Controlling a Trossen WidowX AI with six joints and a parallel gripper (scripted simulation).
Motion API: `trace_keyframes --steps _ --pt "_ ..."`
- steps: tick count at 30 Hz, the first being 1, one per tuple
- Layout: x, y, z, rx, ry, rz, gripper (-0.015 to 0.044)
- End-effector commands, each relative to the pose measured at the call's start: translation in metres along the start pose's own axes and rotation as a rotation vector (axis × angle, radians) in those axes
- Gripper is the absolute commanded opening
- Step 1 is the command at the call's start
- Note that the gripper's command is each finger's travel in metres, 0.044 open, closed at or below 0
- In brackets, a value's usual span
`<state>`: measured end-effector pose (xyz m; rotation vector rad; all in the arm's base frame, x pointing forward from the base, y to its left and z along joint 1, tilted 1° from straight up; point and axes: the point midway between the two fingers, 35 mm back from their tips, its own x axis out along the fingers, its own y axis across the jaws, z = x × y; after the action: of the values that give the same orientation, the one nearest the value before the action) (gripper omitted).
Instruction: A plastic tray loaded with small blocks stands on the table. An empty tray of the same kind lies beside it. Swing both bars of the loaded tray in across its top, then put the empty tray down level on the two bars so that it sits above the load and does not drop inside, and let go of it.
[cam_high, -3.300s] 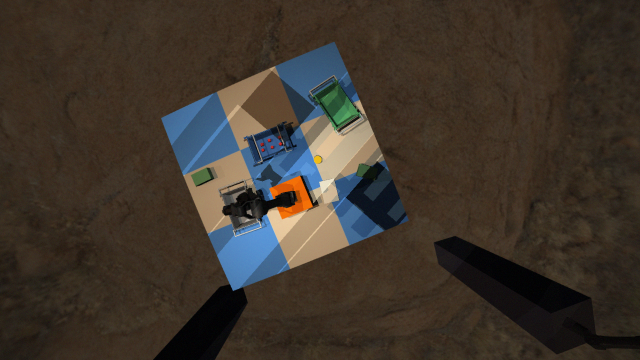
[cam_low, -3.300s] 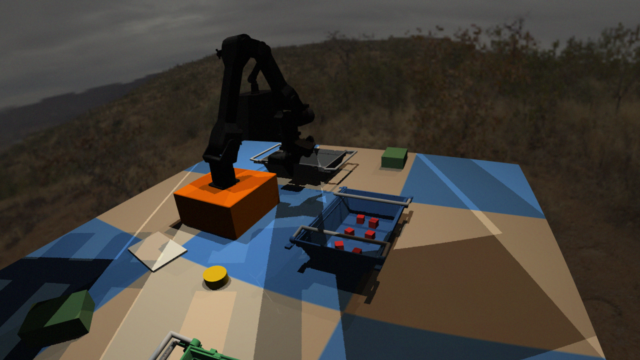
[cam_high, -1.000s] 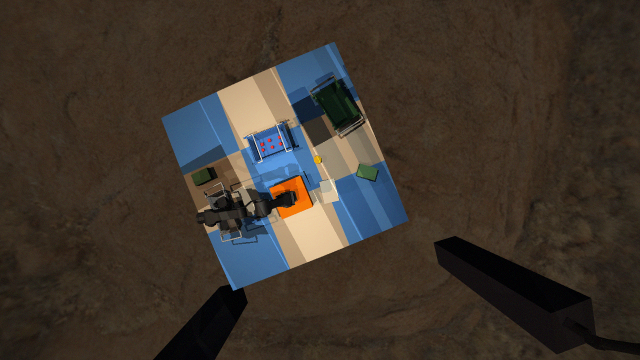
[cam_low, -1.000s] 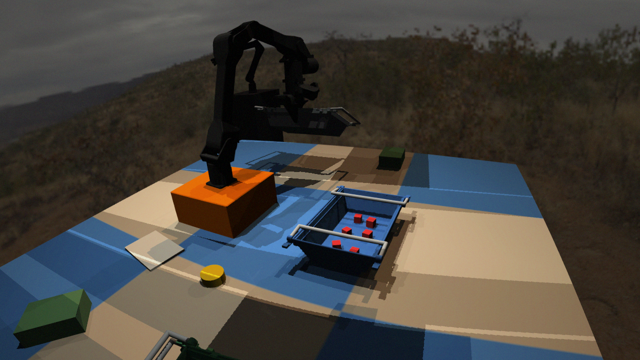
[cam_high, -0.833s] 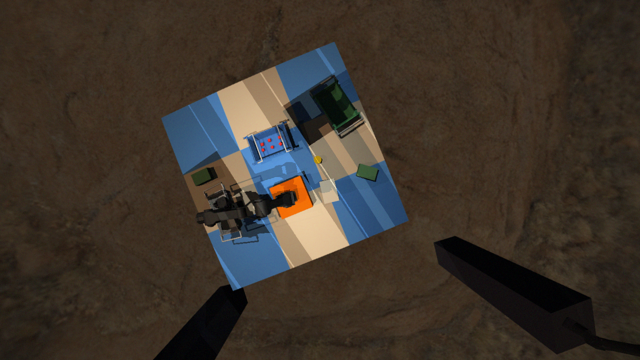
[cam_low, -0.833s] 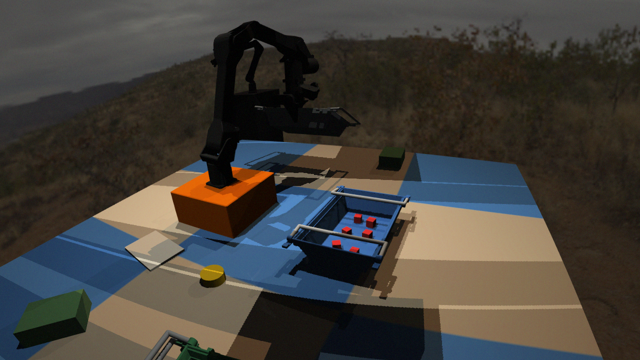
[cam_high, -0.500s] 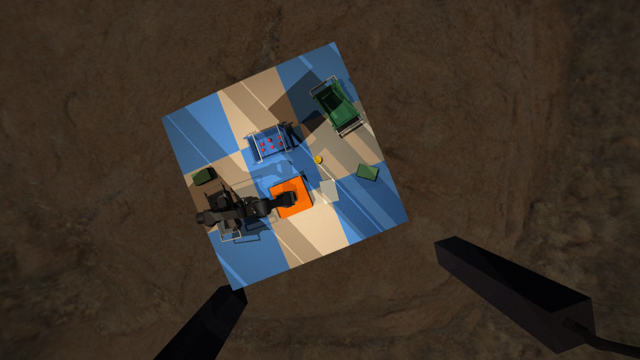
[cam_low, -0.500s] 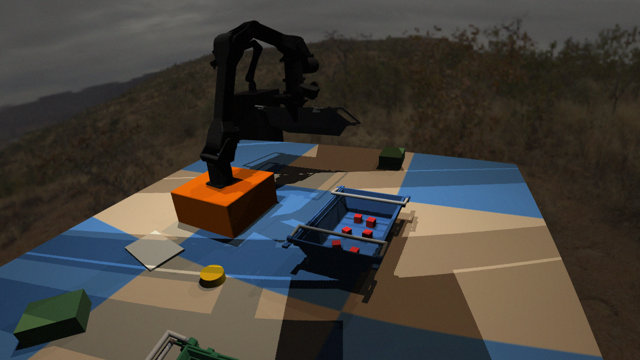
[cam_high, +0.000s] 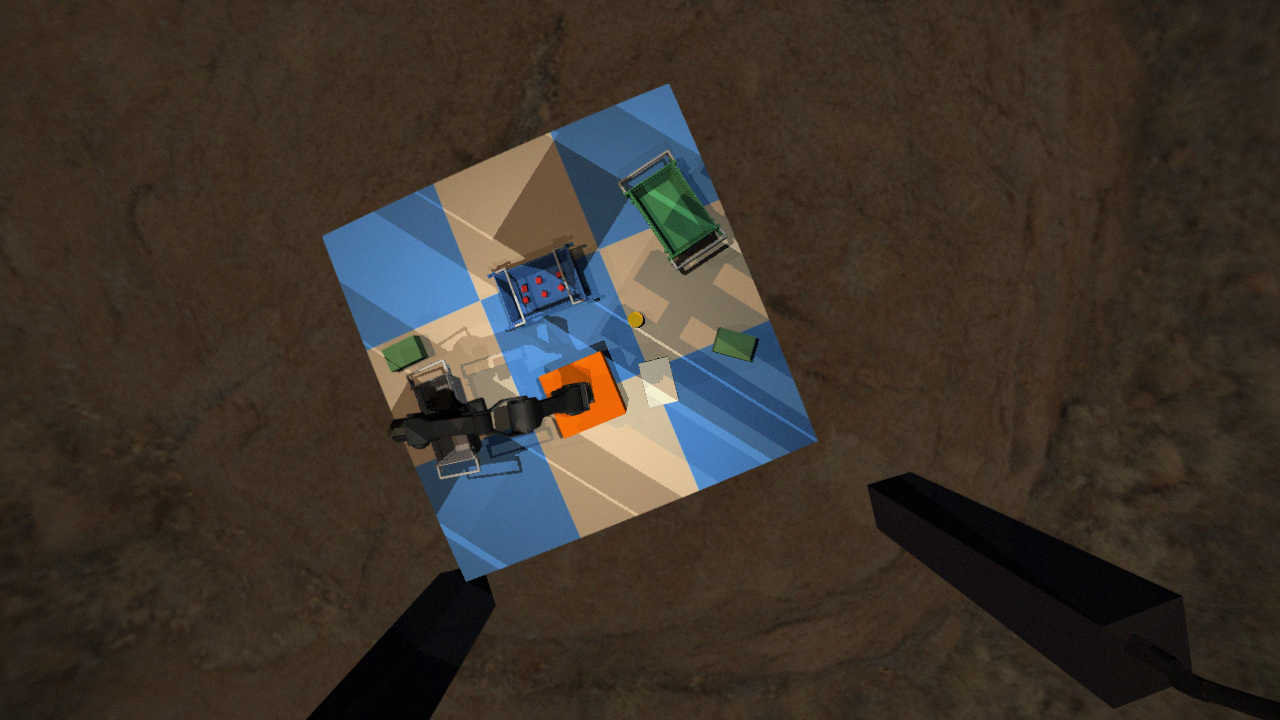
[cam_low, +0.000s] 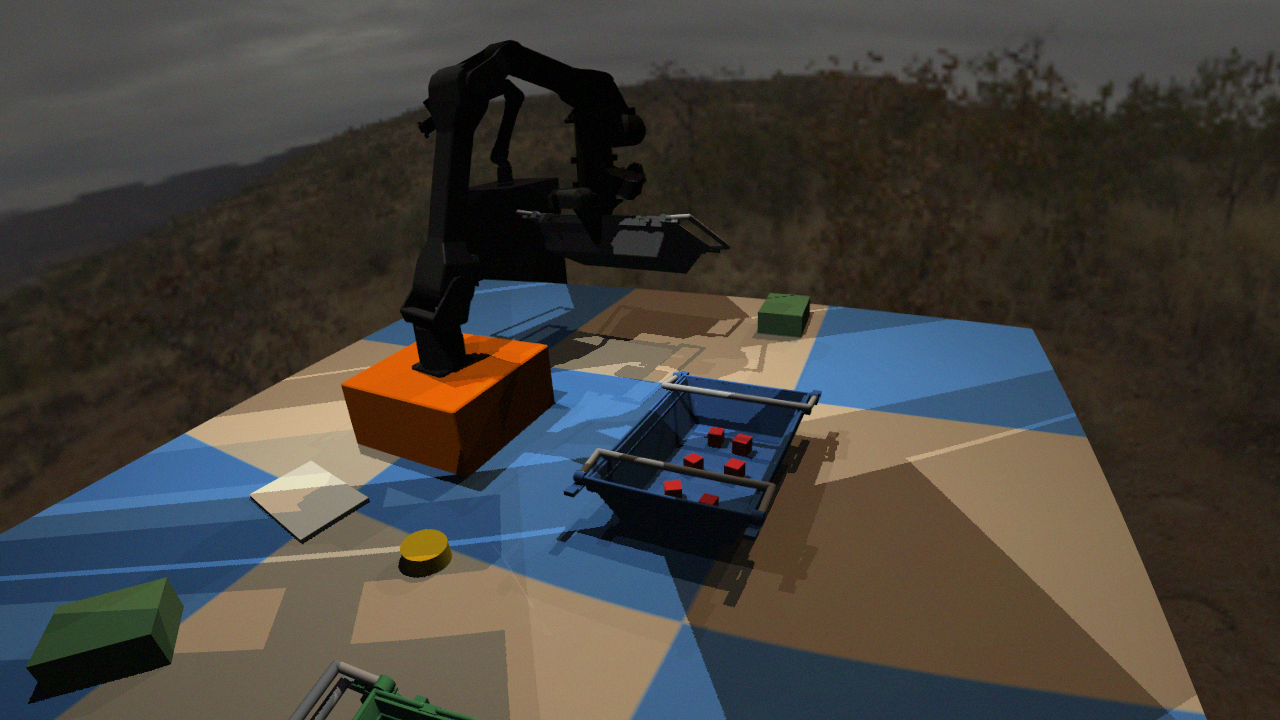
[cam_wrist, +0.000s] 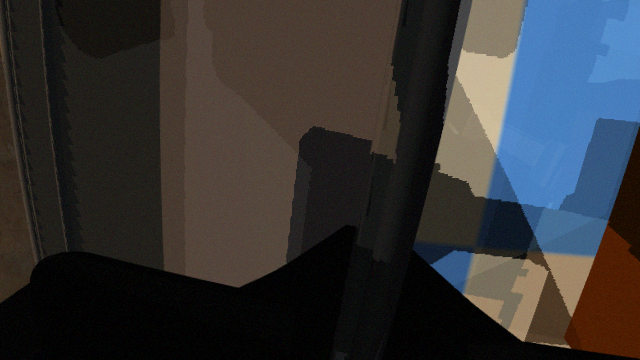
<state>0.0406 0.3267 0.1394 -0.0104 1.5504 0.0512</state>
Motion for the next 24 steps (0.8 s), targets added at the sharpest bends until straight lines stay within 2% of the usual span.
trace_keyframes --steps 1,24 --pt "-0.002 -0.002 0.017 0.065 -0.002 0.01 0.0" --pt "-0.002 -0.033 0.101 0.38 -0.008 0.008 0.0"
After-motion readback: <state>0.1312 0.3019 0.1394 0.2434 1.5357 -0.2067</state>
